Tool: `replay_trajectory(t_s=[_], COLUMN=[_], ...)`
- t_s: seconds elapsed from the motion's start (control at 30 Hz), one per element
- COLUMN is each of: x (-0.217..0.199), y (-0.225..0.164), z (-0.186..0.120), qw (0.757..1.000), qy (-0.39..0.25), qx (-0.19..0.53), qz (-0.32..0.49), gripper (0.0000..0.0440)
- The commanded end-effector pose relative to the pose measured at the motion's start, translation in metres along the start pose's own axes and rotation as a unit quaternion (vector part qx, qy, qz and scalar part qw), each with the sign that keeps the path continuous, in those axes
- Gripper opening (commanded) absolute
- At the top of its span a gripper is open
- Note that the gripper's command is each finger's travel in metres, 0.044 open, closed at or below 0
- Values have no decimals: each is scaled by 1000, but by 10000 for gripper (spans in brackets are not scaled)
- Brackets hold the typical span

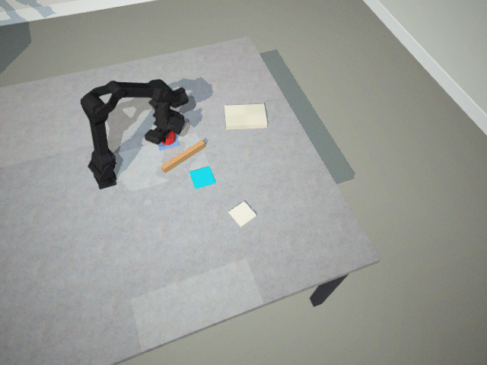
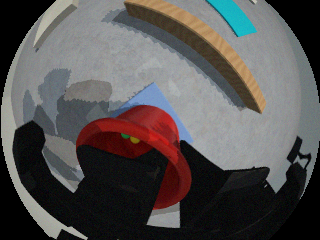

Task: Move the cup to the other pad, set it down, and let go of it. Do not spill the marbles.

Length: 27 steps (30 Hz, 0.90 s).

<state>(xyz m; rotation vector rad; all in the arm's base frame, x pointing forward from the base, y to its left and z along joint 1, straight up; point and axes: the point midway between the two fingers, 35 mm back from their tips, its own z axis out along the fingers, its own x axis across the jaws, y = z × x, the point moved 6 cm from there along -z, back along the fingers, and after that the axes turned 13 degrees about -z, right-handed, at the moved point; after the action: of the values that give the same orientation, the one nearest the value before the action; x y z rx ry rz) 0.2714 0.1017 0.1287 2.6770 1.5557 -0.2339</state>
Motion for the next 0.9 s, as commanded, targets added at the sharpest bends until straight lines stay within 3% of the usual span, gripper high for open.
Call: replay_trajectory(t_s=[0.0, 0.87], x=[-4, -36], y=[2, 21], z=[-4, -86], qw=[1000, 991], qy=[1, 73], qx=[-6, -44], qz=[5, 98], gripper=[0, 0])
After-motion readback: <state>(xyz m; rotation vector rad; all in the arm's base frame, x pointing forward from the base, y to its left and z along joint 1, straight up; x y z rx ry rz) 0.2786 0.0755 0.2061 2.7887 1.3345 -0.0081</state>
